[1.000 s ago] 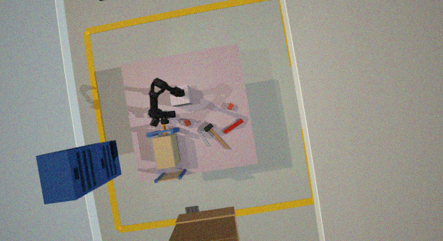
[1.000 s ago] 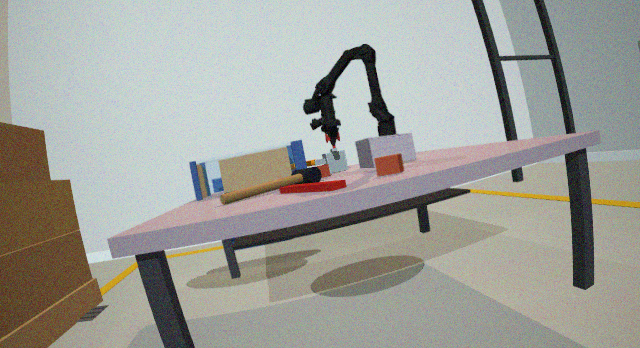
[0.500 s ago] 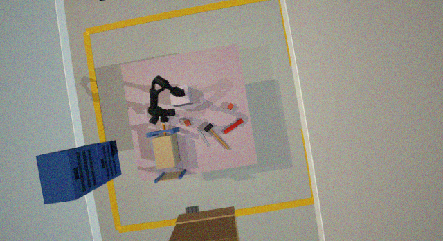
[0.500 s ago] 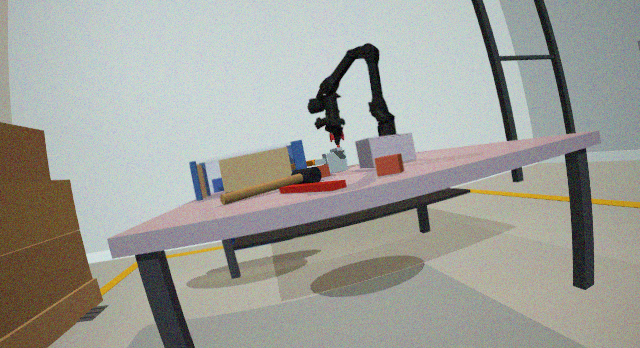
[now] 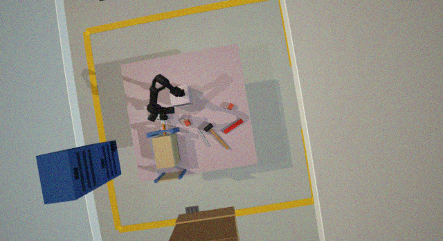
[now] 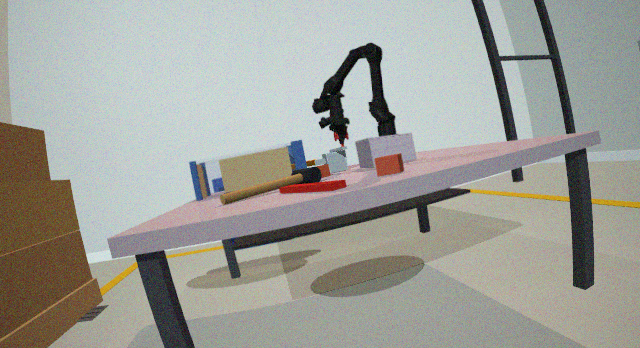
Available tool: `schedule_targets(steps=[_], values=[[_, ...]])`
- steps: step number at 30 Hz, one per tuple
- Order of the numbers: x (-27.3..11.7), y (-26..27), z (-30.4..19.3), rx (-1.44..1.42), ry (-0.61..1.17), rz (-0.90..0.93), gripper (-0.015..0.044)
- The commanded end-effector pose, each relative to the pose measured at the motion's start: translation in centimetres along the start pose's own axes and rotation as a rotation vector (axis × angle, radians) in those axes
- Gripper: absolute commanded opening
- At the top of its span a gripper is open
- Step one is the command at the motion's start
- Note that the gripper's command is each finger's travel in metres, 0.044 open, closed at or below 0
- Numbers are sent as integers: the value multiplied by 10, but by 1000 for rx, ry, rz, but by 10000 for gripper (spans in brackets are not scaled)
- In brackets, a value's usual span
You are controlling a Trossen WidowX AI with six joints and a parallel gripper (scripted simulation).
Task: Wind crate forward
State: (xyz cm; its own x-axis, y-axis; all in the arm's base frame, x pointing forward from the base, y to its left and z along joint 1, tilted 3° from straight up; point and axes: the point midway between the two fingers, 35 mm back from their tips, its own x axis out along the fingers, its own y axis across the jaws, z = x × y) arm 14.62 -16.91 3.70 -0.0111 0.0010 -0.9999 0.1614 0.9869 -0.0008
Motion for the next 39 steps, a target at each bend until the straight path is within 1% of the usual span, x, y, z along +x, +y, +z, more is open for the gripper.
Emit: schedule_targets(steps=[1,39], values=[[1,-4,-13,10,27,-10,0],[0,-36,-49,11,30,-12,0]])
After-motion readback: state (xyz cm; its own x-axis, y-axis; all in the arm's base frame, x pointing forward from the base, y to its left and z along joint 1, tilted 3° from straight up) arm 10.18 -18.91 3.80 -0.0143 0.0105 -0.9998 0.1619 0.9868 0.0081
